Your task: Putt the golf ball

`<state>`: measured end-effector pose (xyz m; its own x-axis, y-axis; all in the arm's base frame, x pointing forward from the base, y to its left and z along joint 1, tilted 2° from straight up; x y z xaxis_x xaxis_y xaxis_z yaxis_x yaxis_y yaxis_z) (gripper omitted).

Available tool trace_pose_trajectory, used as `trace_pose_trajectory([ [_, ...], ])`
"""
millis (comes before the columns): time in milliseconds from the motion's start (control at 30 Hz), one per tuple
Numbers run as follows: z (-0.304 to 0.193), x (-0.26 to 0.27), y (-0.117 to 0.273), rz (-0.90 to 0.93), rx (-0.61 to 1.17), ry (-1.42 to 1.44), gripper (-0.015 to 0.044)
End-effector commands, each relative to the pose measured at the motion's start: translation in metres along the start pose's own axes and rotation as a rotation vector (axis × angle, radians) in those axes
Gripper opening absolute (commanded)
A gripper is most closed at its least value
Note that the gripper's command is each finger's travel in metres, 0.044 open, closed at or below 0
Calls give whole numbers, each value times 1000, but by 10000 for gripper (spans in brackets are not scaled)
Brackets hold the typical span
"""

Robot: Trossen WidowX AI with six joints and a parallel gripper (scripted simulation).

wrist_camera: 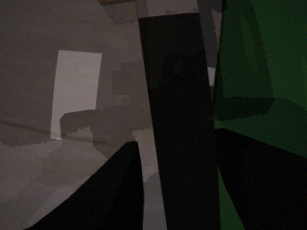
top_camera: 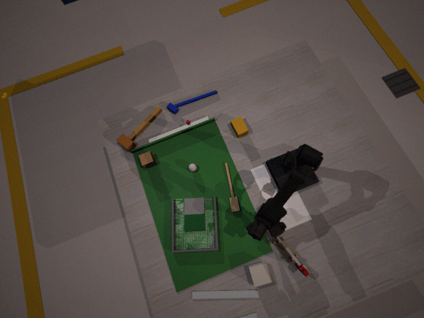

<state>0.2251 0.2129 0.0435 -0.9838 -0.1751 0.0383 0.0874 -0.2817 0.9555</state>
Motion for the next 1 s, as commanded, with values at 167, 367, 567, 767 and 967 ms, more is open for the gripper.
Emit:
trace_pose_trajectory([
  [167,0,0,0,-1,0,0,13],
  [367,5,-2,13,-1,0,0,0],
  [567,15,-3,46,0,0,0,0],
  [767,24,0,82,1,0,0,0],
  [967,27,2,97,1,0,0,0],
])
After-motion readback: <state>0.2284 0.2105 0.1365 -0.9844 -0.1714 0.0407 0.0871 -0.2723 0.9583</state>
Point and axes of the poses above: the point midway between the two fingers, 35 mm back from their tips, its own y axis back along the fingers, its own x axis across the jaws, z = x × y, the point moved 2 cm from there along y, back along the fingers, and after that the axes turned 6 degrees about -y, right-handed, at the moved point
